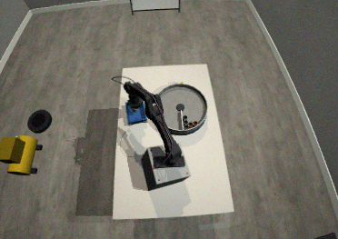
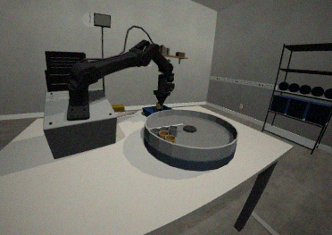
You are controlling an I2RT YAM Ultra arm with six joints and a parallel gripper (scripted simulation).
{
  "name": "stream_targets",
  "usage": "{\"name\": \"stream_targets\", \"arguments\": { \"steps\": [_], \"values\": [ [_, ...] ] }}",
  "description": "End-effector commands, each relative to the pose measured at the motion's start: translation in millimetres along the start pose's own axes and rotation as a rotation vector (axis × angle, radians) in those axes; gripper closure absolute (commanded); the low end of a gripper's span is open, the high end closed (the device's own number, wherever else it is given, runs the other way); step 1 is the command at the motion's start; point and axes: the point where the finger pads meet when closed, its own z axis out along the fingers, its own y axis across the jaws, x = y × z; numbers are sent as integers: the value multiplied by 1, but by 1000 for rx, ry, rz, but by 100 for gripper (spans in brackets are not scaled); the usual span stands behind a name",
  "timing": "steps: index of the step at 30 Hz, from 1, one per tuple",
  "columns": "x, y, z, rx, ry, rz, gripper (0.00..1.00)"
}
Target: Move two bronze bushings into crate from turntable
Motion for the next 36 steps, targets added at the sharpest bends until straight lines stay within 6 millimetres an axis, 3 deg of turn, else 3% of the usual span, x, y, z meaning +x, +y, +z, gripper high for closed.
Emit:
{"name": "stream_targets", "arguments": {
  "steps": [1,24,31,36],
  "values": [
    [-14,-2,-24,-1,-58,-1,100],
    [-14,-2,-22,-1,-58,0,100],
    [-2,-2,6,5,-10,-6,100],
    [-7,-2,2,4,-31,-5,100]
  ]
}}
